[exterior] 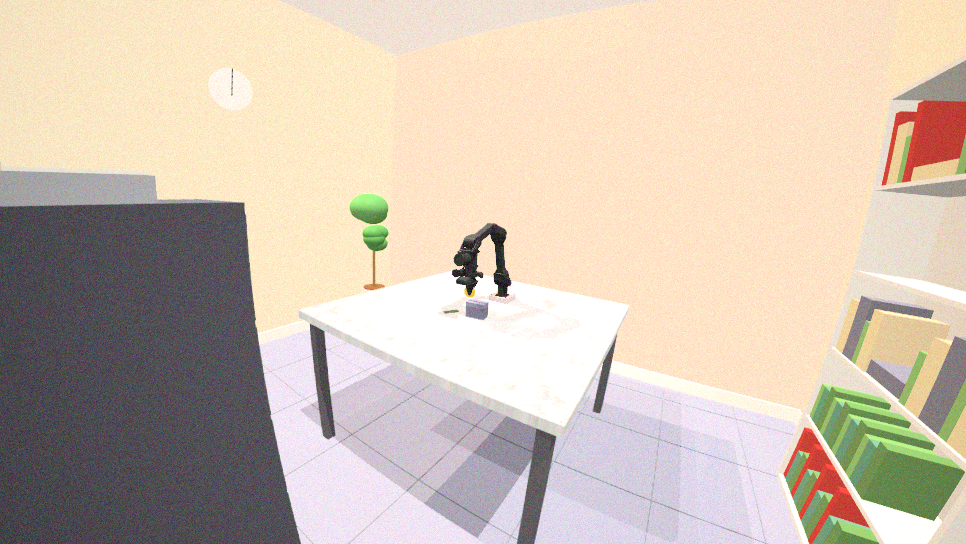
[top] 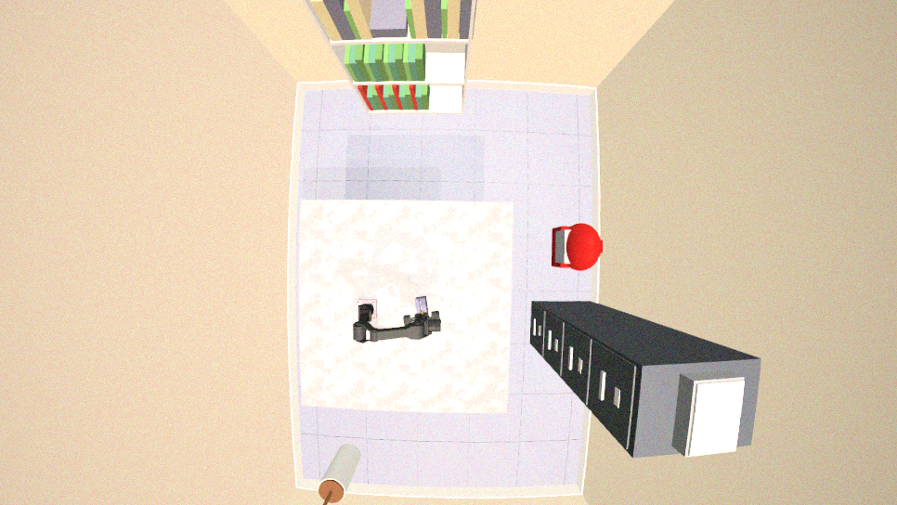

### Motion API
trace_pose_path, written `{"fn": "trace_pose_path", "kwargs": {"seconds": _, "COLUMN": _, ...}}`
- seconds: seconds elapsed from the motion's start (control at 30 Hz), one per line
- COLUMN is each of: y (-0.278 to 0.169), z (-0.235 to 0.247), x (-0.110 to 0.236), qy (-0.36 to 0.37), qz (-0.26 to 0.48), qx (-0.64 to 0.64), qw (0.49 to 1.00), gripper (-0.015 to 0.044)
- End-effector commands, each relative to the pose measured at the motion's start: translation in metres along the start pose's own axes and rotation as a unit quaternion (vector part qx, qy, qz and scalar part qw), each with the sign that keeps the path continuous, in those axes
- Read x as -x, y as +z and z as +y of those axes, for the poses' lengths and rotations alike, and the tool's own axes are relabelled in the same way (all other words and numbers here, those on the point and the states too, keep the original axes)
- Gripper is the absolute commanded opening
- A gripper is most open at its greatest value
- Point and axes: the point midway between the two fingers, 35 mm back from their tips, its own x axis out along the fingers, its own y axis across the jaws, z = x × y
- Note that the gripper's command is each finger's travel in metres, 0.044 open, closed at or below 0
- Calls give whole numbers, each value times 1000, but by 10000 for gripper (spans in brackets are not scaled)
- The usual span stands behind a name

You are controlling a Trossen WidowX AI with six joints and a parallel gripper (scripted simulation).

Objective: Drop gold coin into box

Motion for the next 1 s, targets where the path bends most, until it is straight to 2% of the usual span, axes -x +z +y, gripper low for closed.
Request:
{"fn": "trace_pose_path", "kwargs": {"seconds": 0.0, "y": -11, "z": -3, "x": 2, "qy": 3, "qz": -2, "qx": -2, "qw": 1000, "gripper": 0}}
{"fn": "trace_pose_path", "kwargs": {"seconds": 0.4, "y": -39, "z": -12, "x": 1, "qy": 3, "qz": -1, "qx": -4, "qw": 1000, "gripper": 0}}
{"fn": "trace_pose_path", "kwargs": {"seconds": 0.97, "y": -37, "z": -11, "x": 0, "qy": -1, "qz": 1, "qx": -1, "qw": 1000, "gripper": 0}}
